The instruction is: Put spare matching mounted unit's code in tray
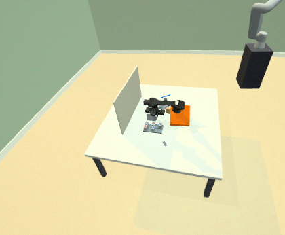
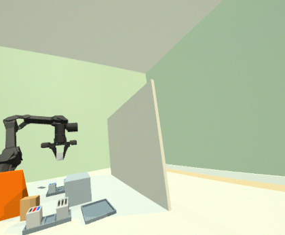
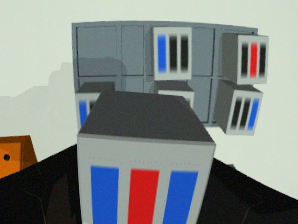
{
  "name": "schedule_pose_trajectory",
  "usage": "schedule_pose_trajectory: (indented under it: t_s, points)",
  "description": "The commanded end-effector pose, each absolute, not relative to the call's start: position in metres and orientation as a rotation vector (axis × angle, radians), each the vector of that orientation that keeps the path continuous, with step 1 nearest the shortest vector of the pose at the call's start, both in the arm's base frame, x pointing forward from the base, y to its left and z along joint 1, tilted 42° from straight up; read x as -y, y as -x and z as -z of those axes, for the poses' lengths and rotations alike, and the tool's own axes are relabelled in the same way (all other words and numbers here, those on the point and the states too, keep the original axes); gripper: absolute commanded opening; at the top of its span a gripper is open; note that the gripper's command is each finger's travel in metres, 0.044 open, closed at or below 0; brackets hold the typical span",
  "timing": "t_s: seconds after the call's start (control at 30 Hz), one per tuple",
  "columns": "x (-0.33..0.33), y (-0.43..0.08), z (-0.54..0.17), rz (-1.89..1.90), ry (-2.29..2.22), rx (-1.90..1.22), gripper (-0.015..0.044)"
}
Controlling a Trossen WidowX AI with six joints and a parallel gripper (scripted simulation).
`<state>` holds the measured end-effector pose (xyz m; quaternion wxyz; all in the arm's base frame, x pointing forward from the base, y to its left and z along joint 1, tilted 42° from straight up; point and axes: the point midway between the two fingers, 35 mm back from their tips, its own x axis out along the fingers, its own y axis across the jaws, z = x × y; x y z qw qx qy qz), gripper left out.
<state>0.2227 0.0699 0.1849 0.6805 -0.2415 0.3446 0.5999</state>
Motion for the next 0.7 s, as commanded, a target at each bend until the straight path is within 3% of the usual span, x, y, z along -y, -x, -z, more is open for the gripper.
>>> schedule_pose_trajectory:
  t_s: [0.0, 0.67]
  points:
    - [-0.058, -0.239, -0.179, -1.342, 0.551, -0.783, 0.0]
    - [0.016, -0.303, -0.136, -1.314, 0.577, -0.811, 0.0]
